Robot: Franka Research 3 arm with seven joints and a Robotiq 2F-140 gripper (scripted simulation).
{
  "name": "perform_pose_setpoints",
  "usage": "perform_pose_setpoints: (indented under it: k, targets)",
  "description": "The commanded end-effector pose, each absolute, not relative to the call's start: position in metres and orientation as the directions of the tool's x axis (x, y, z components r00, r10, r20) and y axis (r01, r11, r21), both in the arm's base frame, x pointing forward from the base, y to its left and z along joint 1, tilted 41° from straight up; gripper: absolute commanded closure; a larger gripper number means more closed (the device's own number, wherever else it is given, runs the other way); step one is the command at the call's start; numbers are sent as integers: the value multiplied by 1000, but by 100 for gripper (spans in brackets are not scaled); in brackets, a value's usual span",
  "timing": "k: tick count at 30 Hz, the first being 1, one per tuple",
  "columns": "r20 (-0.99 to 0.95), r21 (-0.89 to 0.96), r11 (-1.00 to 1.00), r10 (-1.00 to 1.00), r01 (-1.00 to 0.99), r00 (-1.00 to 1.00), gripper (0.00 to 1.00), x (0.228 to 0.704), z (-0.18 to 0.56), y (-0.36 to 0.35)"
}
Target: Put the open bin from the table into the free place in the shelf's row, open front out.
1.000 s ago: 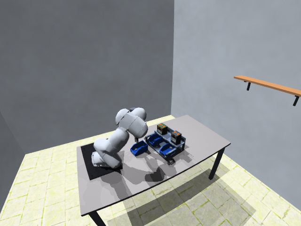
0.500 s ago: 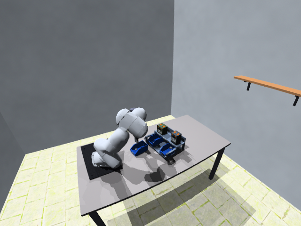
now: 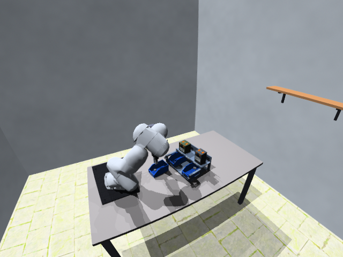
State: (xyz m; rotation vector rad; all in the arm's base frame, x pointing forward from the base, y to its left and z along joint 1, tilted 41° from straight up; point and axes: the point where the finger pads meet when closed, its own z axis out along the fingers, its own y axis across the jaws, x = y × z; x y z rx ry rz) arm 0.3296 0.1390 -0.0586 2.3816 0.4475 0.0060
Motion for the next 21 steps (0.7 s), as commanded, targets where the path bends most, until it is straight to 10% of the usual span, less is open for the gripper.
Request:
perform_pose_setpoints:
  k: [1, 21]
  targets:
    - [-109, 646, -699, 315, 308, 943, 85, 330, -64, 136]
    - [-109, 646, -699, 315, 308, 943, 85, 333, -79, 123]
